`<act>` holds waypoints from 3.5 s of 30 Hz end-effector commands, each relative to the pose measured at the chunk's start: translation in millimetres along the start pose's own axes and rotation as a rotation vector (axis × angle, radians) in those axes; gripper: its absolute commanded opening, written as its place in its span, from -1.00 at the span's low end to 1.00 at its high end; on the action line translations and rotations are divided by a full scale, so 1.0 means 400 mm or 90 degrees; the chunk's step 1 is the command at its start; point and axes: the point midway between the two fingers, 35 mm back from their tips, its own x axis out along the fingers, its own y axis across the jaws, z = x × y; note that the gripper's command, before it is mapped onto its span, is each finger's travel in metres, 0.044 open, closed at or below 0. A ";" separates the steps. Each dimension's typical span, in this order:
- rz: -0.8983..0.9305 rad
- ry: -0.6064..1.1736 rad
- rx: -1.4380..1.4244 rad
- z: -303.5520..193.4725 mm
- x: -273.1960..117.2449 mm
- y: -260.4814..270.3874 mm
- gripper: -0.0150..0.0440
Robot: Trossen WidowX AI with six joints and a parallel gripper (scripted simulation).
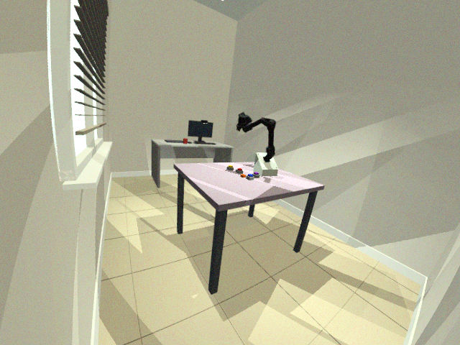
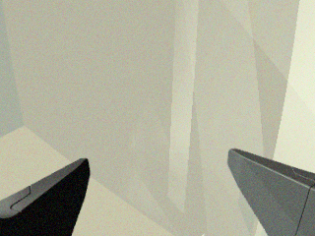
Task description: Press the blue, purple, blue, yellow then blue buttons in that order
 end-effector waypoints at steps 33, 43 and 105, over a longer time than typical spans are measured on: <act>1.299 1.105 -1.093 0.205 -1.035 -0.526 0.86; 1.391 1.316 -1.142 0.381 -1.044 -0.658 0.86; 1.392 1.320 -1.140 0.287 -1.145 -0.848 -0.42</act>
